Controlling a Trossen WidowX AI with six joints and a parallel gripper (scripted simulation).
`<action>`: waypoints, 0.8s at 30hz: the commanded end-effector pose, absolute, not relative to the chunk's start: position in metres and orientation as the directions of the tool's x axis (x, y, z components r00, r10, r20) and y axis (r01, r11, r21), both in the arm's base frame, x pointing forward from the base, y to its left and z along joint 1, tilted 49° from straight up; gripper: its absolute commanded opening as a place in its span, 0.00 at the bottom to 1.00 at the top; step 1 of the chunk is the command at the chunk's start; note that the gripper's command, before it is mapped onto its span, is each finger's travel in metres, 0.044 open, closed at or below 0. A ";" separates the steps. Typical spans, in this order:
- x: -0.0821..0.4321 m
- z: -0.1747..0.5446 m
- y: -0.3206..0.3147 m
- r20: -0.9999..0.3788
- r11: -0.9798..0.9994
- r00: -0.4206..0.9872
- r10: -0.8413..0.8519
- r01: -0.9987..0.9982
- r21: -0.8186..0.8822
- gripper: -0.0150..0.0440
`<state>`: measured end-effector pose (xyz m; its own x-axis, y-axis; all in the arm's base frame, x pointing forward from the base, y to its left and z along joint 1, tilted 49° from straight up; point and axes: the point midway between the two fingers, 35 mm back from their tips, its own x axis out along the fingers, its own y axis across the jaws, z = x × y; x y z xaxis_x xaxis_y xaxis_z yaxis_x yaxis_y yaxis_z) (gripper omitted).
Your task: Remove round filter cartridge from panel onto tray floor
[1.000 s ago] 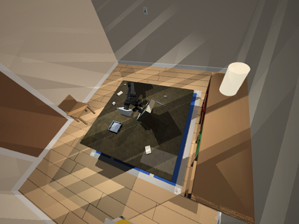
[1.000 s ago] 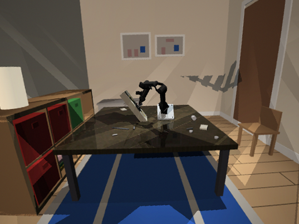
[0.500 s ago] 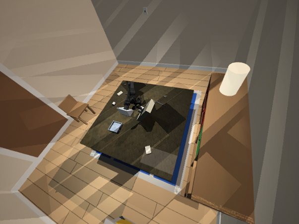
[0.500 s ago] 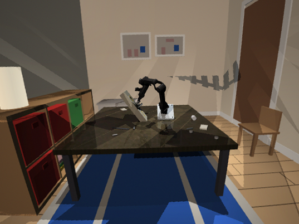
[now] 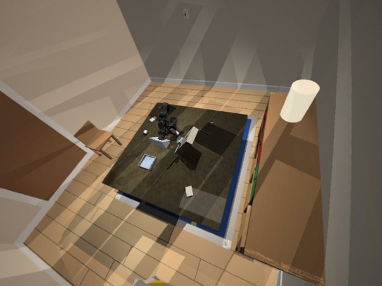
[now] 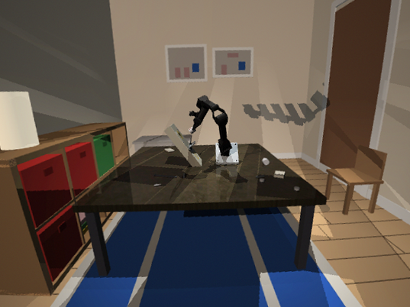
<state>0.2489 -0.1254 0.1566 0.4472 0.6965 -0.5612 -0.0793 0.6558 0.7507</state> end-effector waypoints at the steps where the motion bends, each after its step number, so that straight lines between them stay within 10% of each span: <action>1: 0.251 0.148 -0.135 -0.560 0.654 0.439 0.703 -0.087 0.752 0.25; 24: 0.249 0.069 -0.194 -0.647 0.675 0.386 0.658 0.079 0.734 0.25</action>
<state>0.2575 -0.1802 0.0831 0.3979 0.6855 -0.6097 -0.0243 0.6722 0.7399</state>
